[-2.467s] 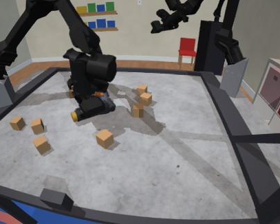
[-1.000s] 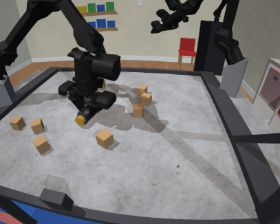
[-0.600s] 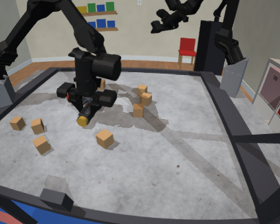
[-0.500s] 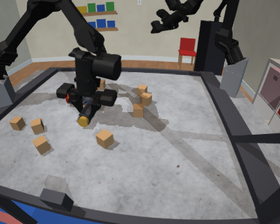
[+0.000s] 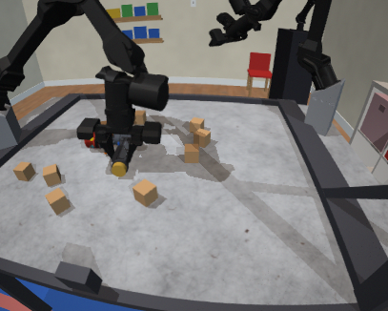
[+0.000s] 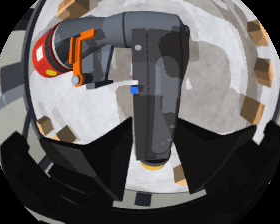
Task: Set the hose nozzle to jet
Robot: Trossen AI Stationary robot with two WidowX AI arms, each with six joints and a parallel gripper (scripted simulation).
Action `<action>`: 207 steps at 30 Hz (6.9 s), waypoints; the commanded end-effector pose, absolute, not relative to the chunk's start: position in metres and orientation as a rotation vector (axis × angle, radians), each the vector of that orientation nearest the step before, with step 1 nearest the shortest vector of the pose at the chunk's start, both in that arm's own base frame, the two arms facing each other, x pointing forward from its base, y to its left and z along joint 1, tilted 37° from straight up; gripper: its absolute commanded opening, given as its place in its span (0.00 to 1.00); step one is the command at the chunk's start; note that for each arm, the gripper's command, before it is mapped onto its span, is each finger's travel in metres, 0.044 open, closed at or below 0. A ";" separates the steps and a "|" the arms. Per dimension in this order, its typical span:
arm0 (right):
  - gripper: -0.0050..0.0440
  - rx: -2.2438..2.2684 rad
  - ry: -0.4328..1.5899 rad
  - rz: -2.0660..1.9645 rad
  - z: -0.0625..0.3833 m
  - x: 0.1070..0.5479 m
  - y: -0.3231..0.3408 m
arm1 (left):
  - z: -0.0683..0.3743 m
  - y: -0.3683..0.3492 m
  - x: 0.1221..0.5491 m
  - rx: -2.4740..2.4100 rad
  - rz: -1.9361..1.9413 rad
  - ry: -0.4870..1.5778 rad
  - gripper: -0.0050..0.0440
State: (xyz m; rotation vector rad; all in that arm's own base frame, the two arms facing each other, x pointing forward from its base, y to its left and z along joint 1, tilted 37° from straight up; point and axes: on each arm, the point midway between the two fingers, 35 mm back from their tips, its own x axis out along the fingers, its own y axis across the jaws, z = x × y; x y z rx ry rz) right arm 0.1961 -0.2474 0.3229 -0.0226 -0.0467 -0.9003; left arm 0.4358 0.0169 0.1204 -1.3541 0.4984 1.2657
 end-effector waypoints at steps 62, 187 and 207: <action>0.93 -0.031 -0.072 -0.901 0.332 0.194 -0.245 | 0.135 0.012 0.441 -2.094 1.418 0.027 0.45; 0.93 -0.031 -0.072 -0.901 0.332 0.194 -0.245 | 0.287 0.002 0.367 -0.851 0.201 0.265 0.71; 0.93 -0.031 -0.072 -0.901 0.332 0.194 -0.245 | 0.324 0.001 0.318 -0.090 -0.001 -0.035 0.71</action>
